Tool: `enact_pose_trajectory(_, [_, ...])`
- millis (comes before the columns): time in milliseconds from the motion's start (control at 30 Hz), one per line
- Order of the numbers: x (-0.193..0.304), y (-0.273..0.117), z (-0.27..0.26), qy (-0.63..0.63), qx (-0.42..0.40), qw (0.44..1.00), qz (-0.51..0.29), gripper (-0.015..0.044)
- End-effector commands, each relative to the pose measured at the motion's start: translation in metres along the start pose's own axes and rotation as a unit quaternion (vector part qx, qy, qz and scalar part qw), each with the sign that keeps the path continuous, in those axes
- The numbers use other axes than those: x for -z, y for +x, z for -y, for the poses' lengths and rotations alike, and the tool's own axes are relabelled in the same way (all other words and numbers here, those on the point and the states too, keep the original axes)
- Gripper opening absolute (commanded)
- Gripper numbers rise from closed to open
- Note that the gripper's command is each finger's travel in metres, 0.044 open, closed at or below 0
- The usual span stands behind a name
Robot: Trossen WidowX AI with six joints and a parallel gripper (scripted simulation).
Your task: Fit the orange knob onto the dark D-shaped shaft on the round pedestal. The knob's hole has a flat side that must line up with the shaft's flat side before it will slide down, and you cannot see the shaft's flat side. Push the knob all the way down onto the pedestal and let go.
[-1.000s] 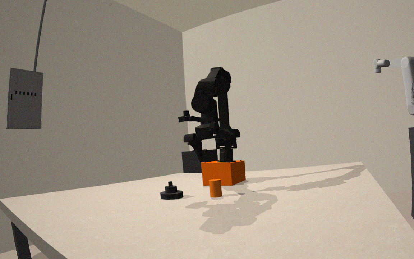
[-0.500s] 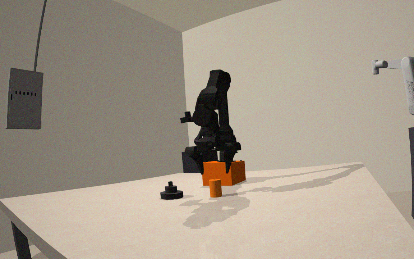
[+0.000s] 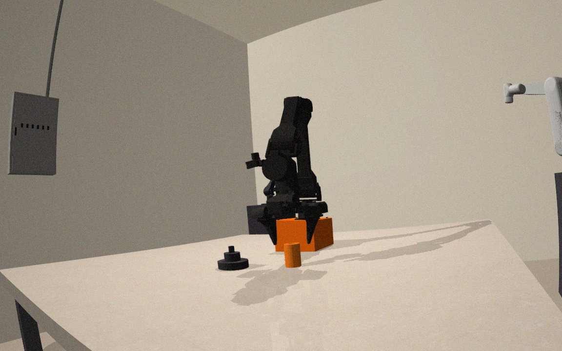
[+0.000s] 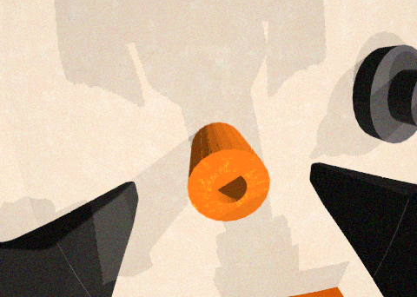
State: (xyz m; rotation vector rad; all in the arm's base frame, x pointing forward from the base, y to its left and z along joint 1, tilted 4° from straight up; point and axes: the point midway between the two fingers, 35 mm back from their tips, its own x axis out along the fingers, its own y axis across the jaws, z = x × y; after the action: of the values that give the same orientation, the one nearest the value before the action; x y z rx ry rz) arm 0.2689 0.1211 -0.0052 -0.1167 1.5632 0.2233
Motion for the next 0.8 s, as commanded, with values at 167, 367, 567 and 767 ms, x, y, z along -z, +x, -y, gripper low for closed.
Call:
enact_pose_trajectory(167, [0.001, 0.016, 0.001, 0.002, 0.002, 1.000, -0.003, 0.0440])
enact_pose_trajectory(367, [0.001, 0.026, 0.001, 0.002, 0.002, 1.000, -0.003, 0.0440])
enact_pose_trajectory(567, [0.002, 0.035, 0.001, 0.002, 0.002, 1.000, -0.003, 0.0440])
enact_pose_trajectory(767, [0.003, 0.045, 0.001, 0.002, 0.002, 1.000, -0.003, 0.0440])
